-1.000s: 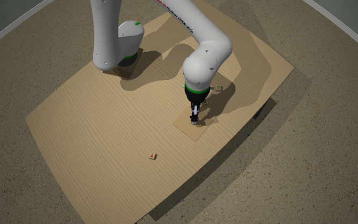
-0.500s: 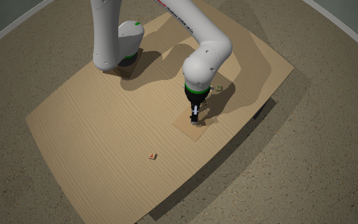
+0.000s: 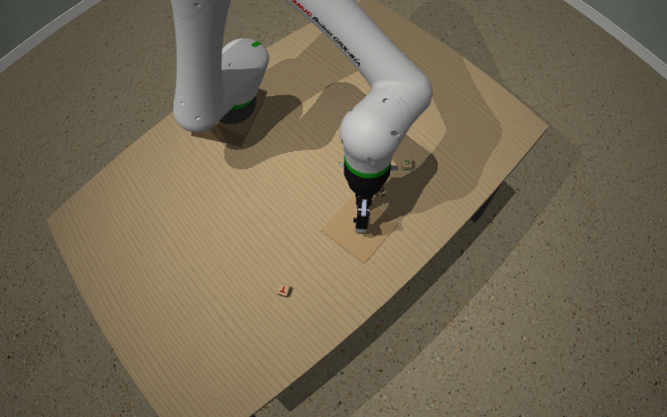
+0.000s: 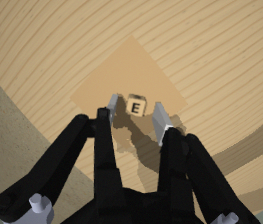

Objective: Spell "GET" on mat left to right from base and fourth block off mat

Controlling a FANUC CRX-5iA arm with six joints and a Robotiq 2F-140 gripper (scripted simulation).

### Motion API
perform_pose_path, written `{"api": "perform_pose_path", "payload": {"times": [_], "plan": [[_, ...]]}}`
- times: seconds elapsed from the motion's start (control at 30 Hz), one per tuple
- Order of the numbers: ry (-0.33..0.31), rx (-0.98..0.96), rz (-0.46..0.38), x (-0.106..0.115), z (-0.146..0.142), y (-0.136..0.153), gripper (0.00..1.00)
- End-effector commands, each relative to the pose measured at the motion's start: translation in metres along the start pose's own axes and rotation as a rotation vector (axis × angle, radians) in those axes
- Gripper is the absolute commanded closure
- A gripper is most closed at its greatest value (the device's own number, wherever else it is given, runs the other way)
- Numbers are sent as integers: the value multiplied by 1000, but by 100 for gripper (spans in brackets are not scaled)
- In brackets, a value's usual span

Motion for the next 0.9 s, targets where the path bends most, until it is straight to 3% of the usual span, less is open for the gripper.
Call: {"api": "perform_pose_path", "payload": {"times": [0.0, 0.3, 0.7, 0.73, 0.87], "plan": [[0, 0, 0, -5, 0, 0, 63], [0, 0, 0, -18, 0, 0, 63], [0, 0, 0, -19, 0, 0, 63], [0, 0, 0, -19, 0, 0, 75], [0, 0, 0, -19, 0, 0, 75]]}}
Point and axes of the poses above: the point where the finger pads meet when closed, its own x axis back along the fingers, its own z axis across the jaws, y = z × x, the point moved 6 cm from there along x, back along the fingers, and after that the axes turned 14 degrees about x, right-handed, at the moved point
